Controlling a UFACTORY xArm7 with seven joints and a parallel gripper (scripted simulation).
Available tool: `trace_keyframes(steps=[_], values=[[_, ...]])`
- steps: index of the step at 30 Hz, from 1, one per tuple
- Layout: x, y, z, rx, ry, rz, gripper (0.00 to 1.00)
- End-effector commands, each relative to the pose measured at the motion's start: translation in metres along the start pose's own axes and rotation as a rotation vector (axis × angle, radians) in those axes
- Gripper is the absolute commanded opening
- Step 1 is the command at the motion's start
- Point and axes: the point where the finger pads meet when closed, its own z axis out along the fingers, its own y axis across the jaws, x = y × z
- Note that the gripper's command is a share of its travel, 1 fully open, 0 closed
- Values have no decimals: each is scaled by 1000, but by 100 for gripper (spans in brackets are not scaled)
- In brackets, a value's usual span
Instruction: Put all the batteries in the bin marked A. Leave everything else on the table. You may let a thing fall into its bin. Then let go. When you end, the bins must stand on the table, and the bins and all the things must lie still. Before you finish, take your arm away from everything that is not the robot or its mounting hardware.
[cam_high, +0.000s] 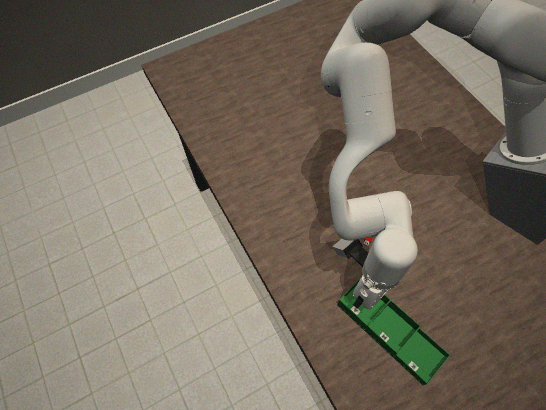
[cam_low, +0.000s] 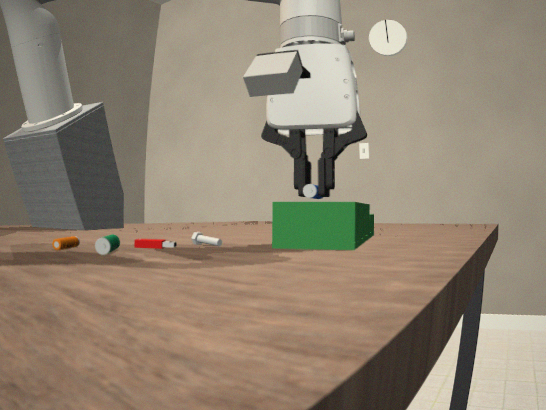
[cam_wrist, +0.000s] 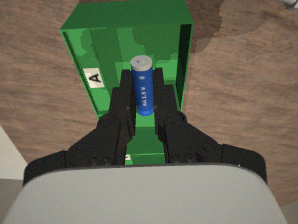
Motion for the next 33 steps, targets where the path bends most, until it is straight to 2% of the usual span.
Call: trace_keyframes(steps=[1, 18, 32, 33], values=[[-1, -2, 4, 5, -1, 0, 0], [-1, -2, 34, 5, -1, 0, 0], [-1, -2, 34, 5, -1, 0, 0], [-1, -2, 34, 5, -1, 0, 28]])
